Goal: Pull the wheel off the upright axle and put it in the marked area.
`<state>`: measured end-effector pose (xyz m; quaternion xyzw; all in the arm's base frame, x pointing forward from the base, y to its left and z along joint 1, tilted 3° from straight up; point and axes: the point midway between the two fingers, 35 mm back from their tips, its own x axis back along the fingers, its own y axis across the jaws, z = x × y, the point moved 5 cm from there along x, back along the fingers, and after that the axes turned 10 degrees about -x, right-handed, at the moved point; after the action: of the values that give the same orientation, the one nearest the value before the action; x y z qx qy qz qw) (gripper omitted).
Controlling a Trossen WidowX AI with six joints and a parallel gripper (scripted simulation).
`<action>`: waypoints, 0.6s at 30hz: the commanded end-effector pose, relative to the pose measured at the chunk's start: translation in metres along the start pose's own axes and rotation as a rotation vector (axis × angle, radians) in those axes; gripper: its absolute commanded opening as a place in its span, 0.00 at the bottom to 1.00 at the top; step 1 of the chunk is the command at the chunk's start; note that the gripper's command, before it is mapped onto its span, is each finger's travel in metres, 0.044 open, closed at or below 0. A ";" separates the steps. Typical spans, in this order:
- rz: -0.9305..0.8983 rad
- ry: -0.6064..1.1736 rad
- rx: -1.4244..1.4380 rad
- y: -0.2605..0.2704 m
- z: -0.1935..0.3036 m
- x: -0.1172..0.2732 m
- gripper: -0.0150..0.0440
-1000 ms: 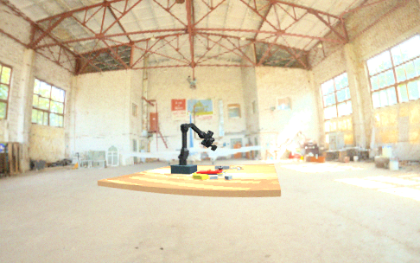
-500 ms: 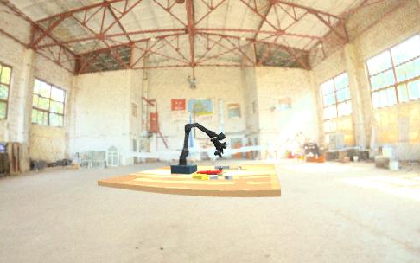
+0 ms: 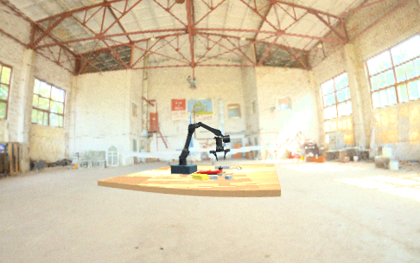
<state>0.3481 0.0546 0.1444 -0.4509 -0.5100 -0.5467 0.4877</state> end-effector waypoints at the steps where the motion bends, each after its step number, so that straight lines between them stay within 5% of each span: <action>1: 0.050 -0.048 -0.158 -0.001 -0.023 0.002 0.76; 18: 0.050 -0.047 -0.158 0.002 -0.012 -0.020 0.76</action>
<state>0.3517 0.0430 0.1401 -0.5069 -0.4676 -0.5660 0.4518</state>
